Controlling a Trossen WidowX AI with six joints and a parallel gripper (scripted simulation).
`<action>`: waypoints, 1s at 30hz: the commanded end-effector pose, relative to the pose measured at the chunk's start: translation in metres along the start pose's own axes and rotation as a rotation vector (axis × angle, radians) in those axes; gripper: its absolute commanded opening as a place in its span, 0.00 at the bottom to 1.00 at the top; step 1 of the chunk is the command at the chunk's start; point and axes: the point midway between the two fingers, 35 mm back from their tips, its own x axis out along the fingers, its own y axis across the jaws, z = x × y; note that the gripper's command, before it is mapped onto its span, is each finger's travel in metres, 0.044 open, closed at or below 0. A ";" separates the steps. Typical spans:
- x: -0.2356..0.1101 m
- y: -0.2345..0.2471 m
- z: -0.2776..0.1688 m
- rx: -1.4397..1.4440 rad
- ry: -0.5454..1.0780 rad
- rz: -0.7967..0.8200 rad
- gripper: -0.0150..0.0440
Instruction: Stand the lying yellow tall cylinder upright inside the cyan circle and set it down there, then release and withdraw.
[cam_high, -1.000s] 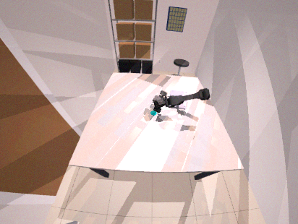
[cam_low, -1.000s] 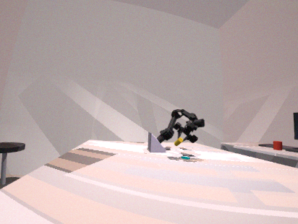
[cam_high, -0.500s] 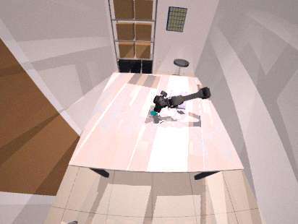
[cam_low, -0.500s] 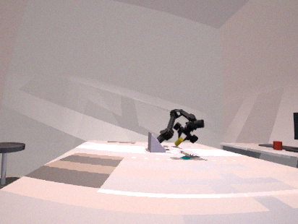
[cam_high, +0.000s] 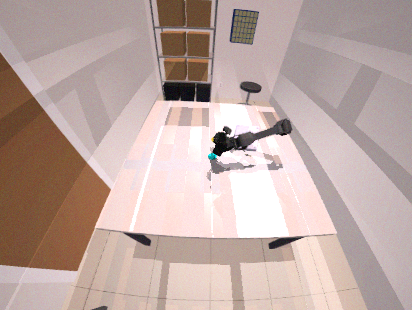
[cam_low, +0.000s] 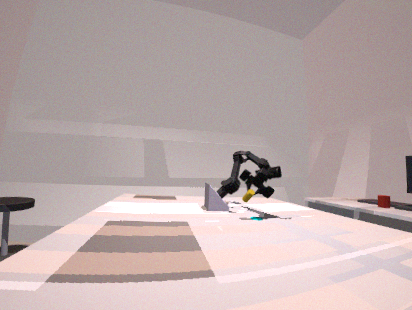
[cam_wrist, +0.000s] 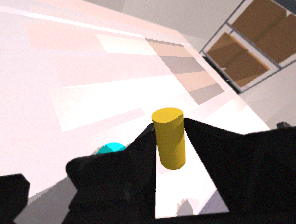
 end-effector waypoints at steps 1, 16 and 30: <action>0.000 -0.001 0.000 0.016 -0.030 0.000 0.43; -0.004 0.000 0.003 0.063 -0.119 0.017 0.43; -0.007 0.002 0.006 0.115 -0.199 0.041 0.43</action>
